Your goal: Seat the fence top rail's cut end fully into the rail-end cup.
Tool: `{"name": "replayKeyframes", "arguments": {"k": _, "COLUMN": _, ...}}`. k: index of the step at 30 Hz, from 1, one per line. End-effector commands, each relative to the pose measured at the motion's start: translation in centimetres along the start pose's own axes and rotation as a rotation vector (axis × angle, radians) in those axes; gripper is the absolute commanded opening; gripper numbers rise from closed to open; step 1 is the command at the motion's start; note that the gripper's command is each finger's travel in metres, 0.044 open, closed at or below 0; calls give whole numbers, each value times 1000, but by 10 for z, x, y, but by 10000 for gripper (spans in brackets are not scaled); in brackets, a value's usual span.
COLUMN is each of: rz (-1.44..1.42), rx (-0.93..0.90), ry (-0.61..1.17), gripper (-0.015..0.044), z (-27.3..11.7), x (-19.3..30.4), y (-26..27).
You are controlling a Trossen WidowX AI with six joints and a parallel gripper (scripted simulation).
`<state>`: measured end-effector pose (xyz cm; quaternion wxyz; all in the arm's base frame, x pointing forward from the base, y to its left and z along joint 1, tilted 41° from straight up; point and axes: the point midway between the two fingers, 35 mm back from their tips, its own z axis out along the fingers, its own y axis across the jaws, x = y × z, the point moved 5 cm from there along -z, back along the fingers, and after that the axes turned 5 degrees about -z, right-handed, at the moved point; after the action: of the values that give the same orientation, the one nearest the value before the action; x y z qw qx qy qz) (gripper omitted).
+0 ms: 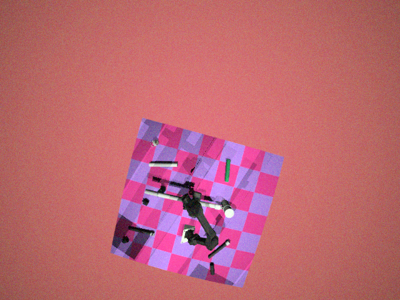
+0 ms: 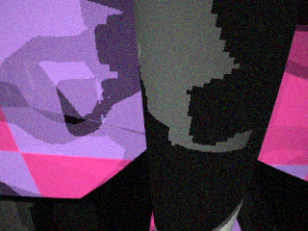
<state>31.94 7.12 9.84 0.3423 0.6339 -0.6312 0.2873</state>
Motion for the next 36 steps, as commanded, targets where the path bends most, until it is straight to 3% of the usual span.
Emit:
{"name": "replayKeyframes", "arguments": {"k": 1, "rz": -2, "rx": 4, "ry": 14, "gripper": 0, "z": -2, "x": 4, "y": 0}}
{"name": "replayKeyframes", "arguments": {"k": 36, "rz": -2, "rx": 4, "ry": 14, "gripper": 0, "z": -4, "x": 8, "y": -1}}
